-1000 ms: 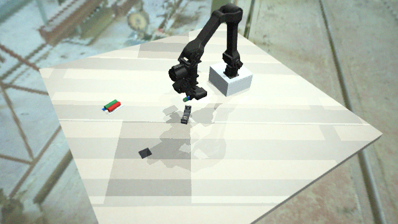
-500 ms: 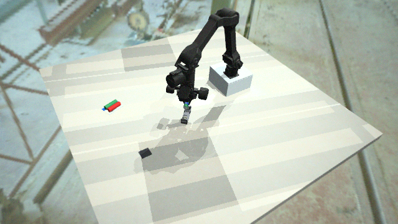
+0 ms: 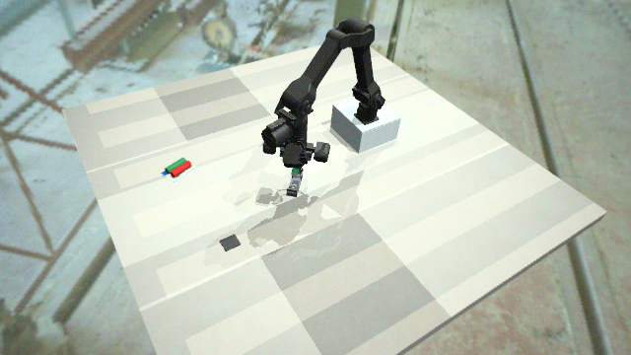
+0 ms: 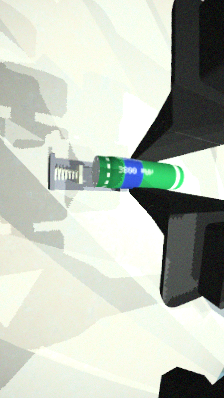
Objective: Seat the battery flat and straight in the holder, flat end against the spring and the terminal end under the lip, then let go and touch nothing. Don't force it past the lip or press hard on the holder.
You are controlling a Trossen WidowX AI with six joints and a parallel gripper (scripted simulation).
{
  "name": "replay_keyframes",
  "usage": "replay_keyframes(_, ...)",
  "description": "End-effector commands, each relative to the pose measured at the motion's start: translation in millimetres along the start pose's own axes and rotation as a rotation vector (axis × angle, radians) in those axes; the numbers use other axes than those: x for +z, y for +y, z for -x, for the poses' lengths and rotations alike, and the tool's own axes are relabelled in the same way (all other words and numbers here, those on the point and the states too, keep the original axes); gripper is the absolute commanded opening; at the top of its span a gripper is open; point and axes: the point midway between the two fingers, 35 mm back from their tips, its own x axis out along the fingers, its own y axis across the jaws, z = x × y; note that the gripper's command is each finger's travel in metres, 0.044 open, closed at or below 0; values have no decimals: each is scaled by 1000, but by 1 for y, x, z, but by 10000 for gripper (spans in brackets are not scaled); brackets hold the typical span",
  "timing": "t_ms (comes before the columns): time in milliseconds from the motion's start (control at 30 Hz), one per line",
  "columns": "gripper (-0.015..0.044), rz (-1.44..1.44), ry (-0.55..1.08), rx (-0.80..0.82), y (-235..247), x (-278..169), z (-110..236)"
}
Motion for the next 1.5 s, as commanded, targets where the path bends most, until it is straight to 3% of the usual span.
replay_keyframes(0,65,-4,67,-4,-1,1,-9)
replay_keyframes(267,65,-4,169,6,-1,-1,-25)
replay_keyframes(1467,65,-11,374,31,-2,9,-37)
